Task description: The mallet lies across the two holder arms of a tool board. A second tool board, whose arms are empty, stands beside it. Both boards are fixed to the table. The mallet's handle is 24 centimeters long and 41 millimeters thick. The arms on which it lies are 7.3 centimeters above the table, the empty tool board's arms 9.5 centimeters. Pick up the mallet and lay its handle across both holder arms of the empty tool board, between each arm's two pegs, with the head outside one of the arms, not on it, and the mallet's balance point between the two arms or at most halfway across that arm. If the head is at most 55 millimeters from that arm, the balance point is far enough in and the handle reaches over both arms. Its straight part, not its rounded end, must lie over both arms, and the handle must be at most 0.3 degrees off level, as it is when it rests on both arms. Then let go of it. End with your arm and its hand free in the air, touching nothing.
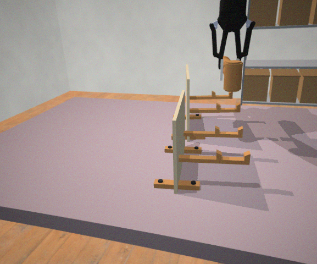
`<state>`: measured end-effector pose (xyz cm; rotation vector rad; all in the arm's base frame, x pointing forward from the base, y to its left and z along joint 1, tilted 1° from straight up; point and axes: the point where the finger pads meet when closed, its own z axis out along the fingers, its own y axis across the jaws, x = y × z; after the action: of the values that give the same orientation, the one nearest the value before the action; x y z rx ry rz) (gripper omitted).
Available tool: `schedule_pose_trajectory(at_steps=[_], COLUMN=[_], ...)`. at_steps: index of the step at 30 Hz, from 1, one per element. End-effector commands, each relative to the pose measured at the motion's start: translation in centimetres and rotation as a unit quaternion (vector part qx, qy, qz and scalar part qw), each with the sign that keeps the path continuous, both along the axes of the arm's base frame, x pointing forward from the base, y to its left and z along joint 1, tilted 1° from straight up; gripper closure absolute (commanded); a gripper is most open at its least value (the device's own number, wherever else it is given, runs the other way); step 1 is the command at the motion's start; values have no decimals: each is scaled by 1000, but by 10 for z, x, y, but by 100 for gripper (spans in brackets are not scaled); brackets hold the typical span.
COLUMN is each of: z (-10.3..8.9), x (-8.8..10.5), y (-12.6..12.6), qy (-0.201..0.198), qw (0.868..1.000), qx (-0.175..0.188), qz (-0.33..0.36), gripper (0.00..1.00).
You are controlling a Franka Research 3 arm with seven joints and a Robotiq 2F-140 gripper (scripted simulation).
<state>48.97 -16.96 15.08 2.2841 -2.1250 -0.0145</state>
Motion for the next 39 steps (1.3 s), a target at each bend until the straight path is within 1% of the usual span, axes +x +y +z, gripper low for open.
schedule_pose_trajectory(at_steps=[1,11,26,39], z=[1,-3,-16,-36], x=[1,1,1,0], y=[-2,-2,-2,-2], qy=[-1,-1,-1,-1], qw=[1000,1000,1000,1000], qx=[-3,-3,-3,-3], qz=[16,16,17,16], gripper=[100,100,100,100])
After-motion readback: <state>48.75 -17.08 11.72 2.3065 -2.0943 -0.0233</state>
